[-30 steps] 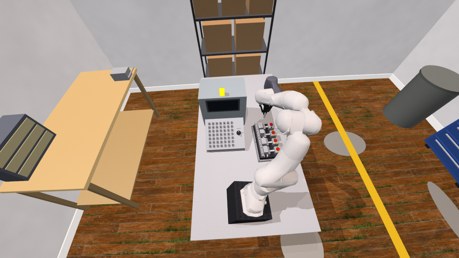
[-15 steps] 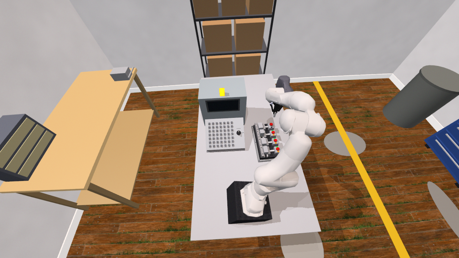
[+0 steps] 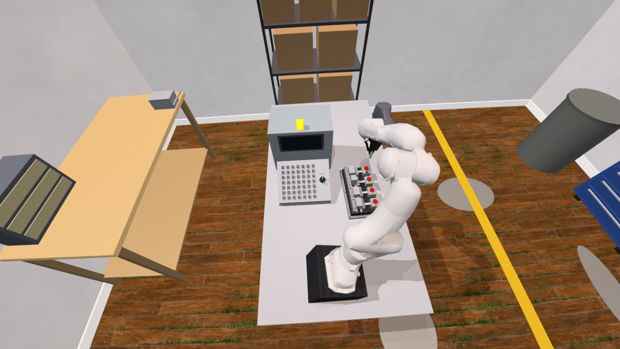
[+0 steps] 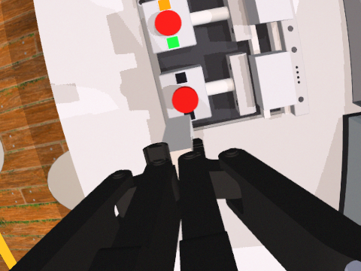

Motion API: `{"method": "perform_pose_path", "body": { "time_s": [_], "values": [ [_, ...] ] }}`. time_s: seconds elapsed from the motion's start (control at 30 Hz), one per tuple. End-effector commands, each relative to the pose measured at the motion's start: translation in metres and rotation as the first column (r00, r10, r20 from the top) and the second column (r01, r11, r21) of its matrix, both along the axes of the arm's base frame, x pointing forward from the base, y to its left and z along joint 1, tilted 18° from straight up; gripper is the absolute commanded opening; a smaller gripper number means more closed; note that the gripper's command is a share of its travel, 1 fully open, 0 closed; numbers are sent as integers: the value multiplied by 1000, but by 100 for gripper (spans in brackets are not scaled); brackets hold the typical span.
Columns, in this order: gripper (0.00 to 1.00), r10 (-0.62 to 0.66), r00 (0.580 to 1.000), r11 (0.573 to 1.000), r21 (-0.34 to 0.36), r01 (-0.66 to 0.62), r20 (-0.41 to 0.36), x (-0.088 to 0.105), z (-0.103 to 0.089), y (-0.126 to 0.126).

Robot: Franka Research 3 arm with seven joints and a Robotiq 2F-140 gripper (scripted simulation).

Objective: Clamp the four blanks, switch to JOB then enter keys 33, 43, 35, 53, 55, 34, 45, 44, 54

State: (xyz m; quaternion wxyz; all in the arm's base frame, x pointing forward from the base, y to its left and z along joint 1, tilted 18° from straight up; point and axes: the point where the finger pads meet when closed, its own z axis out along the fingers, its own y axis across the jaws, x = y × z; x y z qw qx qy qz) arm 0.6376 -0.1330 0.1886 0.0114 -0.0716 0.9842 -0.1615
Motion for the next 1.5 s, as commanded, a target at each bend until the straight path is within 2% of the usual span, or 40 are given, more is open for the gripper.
{"method": "perform_pose_path", "body": {
  "time_s": [0.0,0.73,1.47],
  "values": [
    [0,7,1000,1000,2,-7,-7,-1,-1,0],
    [0,7,1000,1000,2,-7,-8,-1,-7,-2],
    [0,7,1000,1000,2,-7,-8,2,-61,-20]
  ]
}}
